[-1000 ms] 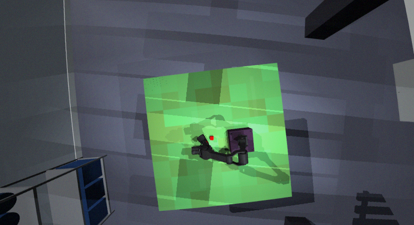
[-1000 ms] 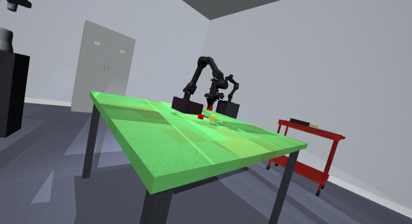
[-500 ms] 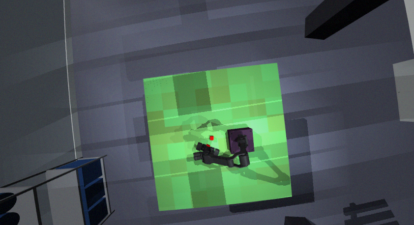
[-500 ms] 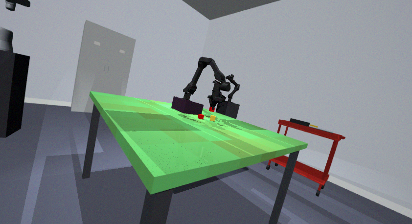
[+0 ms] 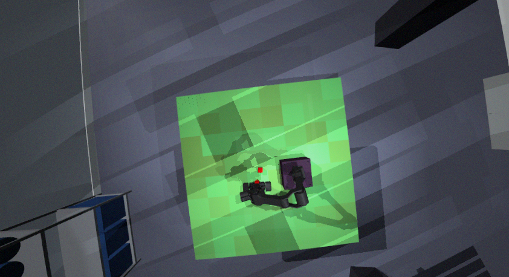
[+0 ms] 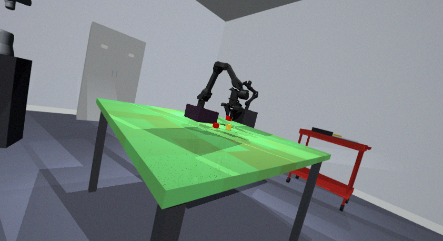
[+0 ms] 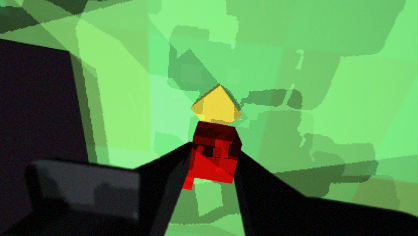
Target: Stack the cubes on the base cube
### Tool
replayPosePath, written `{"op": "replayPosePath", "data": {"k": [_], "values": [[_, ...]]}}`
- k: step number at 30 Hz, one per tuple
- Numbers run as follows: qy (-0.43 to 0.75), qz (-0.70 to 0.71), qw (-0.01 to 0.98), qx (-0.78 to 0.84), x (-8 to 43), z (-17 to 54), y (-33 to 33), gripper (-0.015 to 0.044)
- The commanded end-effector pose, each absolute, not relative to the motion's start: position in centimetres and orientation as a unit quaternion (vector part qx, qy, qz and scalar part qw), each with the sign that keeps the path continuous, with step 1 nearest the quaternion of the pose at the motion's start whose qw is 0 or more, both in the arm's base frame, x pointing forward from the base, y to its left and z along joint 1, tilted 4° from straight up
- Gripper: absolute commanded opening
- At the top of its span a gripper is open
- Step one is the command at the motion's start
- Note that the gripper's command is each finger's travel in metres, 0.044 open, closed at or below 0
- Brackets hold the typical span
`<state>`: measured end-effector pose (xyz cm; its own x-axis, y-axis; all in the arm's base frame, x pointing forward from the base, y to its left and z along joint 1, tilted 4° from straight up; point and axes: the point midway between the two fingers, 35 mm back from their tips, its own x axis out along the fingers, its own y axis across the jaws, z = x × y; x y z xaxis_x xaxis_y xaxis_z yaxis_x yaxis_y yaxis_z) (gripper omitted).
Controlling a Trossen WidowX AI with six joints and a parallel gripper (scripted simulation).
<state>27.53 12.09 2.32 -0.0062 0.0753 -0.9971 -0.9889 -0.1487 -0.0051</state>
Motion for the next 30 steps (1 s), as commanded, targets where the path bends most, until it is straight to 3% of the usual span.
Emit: {"op": "replayPosePath", "data": {"k": [1,30], "values": [[0.438,0.558,0.479,-0.518,27.4,2.3,12.2,0.0105],[0.438,0.558,0.479,-0.518,27.4,-0.4,12.3,0.0105]]}}
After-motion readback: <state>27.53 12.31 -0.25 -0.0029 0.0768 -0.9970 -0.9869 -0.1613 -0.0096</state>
